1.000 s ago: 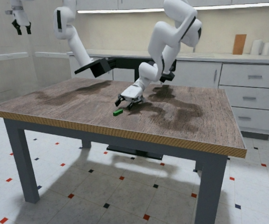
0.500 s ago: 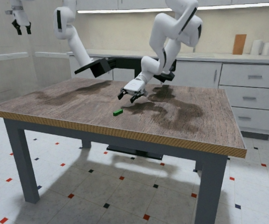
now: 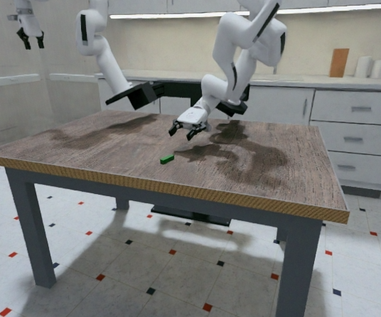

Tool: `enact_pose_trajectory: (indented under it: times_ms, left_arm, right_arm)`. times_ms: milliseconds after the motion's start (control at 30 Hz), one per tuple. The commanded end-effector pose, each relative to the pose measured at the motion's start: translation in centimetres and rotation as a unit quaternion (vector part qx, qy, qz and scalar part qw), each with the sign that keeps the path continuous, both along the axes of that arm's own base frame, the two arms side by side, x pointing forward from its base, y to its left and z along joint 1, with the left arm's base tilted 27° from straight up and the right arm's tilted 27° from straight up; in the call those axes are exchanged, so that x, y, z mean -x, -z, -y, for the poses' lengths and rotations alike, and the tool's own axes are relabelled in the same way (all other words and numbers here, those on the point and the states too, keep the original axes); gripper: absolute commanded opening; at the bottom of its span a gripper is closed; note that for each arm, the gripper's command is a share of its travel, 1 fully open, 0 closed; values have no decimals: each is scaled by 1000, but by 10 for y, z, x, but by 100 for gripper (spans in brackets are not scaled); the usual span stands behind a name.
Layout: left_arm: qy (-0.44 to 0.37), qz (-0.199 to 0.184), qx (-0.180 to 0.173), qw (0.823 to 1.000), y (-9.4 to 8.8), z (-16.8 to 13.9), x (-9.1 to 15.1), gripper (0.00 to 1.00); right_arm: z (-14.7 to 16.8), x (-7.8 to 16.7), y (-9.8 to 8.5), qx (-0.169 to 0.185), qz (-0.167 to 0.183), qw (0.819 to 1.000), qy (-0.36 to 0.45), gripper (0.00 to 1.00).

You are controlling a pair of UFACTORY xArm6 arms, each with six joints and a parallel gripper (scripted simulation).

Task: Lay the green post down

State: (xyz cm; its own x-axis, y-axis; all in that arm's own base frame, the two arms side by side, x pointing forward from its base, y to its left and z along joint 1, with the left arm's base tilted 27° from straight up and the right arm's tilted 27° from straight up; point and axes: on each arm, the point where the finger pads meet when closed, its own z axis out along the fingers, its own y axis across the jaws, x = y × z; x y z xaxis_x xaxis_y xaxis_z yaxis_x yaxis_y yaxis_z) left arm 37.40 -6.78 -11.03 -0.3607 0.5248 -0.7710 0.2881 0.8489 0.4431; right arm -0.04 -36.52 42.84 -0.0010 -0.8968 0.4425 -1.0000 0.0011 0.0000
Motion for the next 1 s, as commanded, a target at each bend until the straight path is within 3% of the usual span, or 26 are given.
enact_pose_trajectory:
  times_ms: [0, 967]
  left_arm:
    - [0, 1, 0, 1000, -1, 1, 0, 100]
    - [0, 1, 0, 1000, -7, 3, 0, 100]
  right_arm:
    - [0, 0, -2, 3, 0, 1000, 0, 100]
    - [0, 0, -2, 3, 0, 1000, 0, 100]
